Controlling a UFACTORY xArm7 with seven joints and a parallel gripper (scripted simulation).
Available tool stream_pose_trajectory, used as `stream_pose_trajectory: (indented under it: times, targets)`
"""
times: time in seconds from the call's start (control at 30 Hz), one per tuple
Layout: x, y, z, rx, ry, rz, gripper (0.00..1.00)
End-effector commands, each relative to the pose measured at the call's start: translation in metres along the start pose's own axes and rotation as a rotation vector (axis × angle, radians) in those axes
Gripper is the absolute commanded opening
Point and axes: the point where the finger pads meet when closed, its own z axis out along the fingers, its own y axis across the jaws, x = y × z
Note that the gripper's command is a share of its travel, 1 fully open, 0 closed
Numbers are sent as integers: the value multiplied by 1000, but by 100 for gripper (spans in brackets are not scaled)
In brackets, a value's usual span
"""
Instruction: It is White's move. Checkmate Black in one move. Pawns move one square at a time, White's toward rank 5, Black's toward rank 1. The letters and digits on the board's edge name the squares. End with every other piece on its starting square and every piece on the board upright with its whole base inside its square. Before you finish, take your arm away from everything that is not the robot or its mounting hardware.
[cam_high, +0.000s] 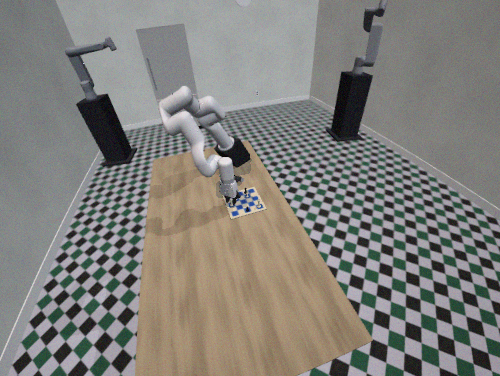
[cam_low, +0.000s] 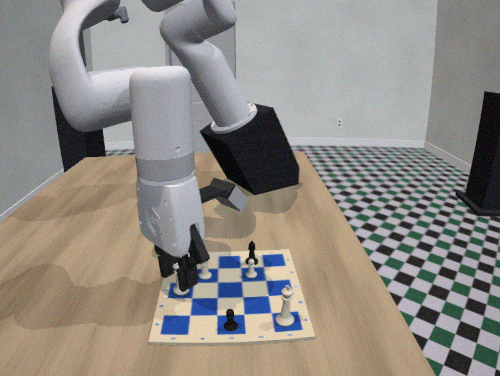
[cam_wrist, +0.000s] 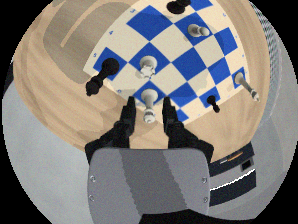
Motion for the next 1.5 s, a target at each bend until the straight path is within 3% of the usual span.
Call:
stream_pose_trajectory:
  times: [0.0, 0.2, 0.67, 1.0, 1.03, 1.47]
  targets:
    - [-1, 1, -3, -3, -2, 0, 42]
    - [-1, 1, -13, -3, -2, 0, 42]
    - [-1, 1, -81, -3, -2, 0, 42]
    - [-1, 1, -91, -3, -2, 0, 42]
    - [-1, 1, -91, -3, -2, 0, 100]
    - [-1, 1, -91, -3, -2, 0, 100]
